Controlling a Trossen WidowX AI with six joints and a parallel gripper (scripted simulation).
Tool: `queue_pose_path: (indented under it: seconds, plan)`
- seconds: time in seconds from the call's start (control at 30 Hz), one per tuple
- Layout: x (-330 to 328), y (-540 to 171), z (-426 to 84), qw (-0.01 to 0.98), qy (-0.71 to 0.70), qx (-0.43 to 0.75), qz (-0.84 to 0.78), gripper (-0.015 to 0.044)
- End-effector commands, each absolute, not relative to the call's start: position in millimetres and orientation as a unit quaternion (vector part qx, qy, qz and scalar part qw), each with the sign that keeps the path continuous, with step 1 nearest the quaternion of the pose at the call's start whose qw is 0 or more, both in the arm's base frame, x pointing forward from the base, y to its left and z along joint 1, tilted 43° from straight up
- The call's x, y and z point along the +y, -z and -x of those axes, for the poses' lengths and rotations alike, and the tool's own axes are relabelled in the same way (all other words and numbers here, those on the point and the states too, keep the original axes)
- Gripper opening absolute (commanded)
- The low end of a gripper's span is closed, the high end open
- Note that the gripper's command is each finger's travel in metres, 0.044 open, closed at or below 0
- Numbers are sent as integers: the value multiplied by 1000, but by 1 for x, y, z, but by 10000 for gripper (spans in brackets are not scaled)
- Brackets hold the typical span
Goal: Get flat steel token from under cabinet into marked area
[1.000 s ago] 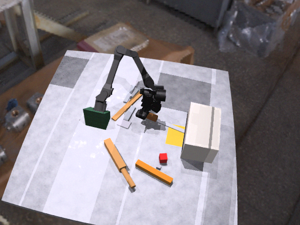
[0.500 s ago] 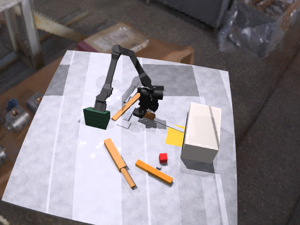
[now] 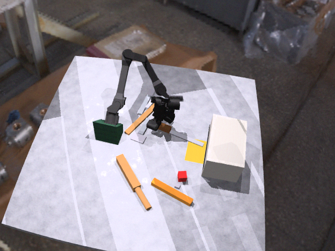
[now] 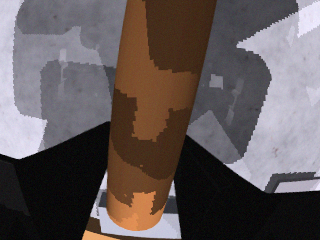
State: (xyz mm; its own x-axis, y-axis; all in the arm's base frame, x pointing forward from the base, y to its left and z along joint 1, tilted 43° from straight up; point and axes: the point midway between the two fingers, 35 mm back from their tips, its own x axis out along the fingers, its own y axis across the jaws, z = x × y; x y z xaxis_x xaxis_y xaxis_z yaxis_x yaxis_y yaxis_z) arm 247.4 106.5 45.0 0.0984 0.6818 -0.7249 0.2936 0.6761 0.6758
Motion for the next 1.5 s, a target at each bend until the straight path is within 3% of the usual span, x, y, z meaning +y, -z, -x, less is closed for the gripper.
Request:
queue_pose_path:
  seconds: [0.0, 1.07, 1.3, 1.47]
  plan:
    - [106, -44, -247, 641, -153, 654, -372, 0]
    - [83, -26, -235, 655, -180, 649, -343, 0]
    - [85, -27, -236, 654, -179, 650, -342, 184]
    - [86, -27, -236, 654, -179, 650, -343, 200]
